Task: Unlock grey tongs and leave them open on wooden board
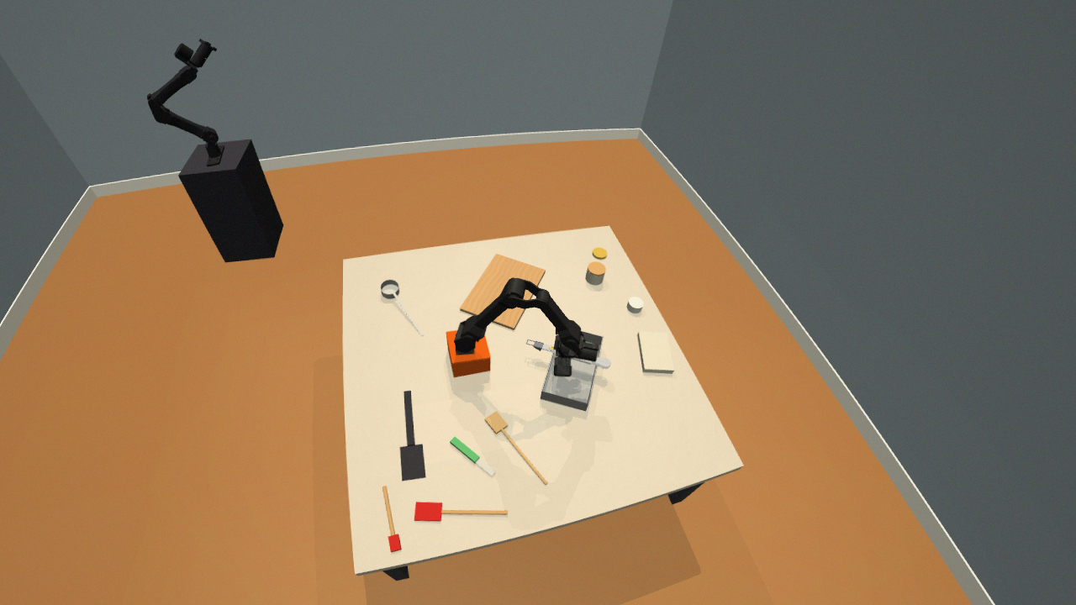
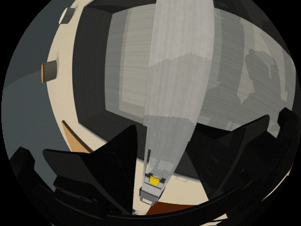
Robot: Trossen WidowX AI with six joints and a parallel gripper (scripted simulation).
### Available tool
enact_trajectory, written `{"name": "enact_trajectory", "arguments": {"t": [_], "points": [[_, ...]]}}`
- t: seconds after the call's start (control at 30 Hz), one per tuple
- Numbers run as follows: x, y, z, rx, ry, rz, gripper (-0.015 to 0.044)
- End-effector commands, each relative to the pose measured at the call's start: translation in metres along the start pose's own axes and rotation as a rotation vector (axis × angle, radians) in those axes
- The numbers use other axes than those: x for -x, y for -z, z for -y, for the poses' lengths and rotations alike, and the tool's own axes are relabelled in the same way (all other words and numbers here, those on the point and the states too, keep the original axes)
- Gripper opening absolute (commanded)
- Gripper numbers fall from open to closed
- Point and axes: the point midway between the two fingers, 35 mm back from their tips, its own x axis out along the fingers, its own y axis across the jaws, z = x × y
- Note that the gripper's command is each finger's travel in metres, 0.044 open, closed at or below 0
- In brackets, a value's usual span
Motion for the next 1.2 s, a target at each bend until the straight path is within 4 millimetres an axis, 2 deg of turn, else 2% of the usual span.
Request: {"name": "enact_trajectory", "arguments": {"t": [0.0,0.37,0.53,0.63,0.8,1.17], "points": [[0.001,0.0,0.0,0.001,0.0,0.001,0.0122],[0.001,0.0,0.0,0.001,0.0,0.001,0.0049],[0.001,0.0,0.0,0.001,0.0,0.001,-0.0082],[0.015,-0.002,-0.008,-0.001,-0.001,0.0,-0.015],[0.064,-0.002,-0.036,-0.007,-0.006,-0.005,-0.015],[0.067,-0.001,-0.038,-0.007,-0.006,-0.005,-0.015]]}}
